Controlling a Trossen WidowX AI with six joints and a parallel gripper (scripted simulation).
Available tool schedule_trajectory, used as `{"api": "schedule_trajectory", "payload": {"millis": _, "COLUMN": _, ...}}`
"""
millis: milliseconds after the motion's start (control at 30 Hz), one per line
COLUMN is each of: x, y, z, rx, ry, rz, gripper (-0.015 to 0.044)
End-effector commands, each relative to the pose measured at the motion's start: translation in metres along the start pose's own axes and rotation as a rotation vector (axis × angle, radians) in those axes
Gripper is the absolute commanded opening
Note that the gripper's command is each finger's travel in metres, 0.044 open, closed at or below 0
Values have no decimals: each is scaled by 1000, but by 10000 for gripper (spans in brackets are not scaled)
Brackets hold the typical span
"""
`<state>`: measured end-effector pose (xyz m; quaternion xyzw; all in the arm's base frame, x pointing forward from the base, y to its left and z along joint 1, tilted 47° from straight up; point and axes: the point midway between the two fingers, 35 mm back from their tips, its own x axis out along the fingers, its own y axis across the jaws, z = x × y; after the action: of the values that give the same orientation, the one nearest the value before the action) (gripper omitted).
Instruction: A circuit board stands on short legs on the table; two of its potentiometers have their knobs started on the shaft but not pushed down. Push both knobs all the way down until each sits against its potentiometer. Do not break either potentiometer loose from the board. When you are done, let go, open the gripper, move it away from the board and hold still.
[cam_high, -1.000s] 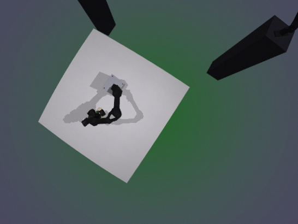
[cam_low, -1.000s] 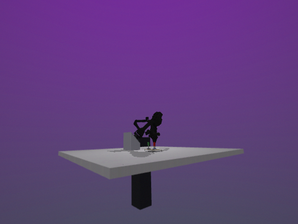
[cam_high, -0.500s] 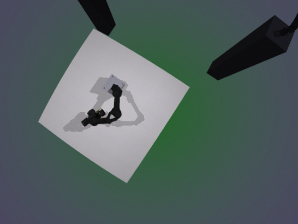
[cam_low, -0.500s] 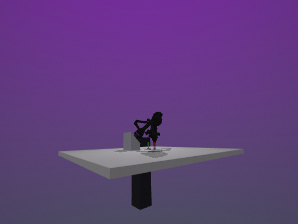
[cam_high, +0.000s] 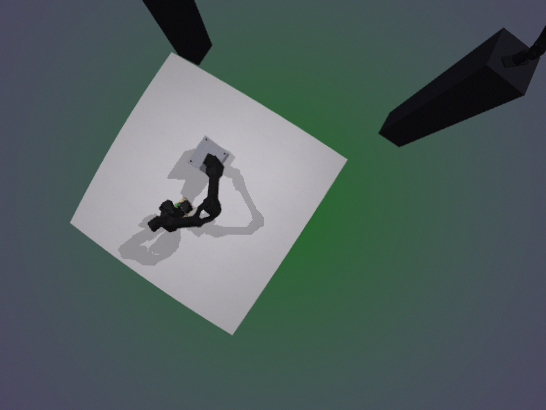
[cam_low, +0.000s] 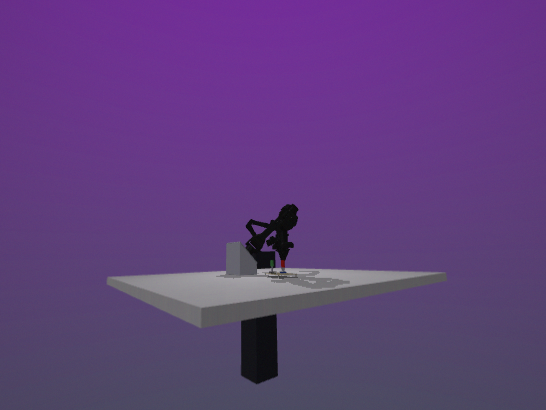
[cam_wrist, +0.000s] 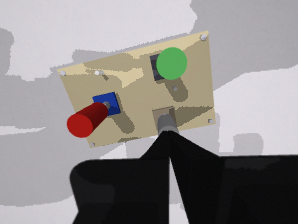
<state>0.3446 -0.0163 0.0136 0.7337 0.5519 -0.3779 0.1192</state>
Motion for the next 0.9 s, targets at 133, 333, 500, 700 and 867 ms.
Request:
{"api": "schedule_trajectory", "payload": {"millis": 133, "x": -10, "y": 0, "z": 0, "rx": -7, "ry": -4, "rz": -9, "gripper": 0}}
{"api": "schedule_trajectory", "payload": {"millis": 333, "x": -10, "y": -1, "z": 1, "rx": 6, "ry": 1, "rz": -10, "gripper": 79}}
{"api": "schedule_trajectory", "payload": {"millis": 500, "x": -10, "y": -1, "z": 1, "rx": 6, "ry": 1, "rz": -10, "gripper": 210}}
{"api": "schedule_trajectory", "payload": {"millis": 700, "x": -26, "y": 12, "z": 1, "rx": -86, "ry": 5, "rz": 65, "gripper": 53}}
{"api": "schedule_trajectory", "payload": {"millis": 867, "x": -29, "y": 17, "z": 2, "rx": 55, "ry": 7, "rz": 62, "gripper": 0}}
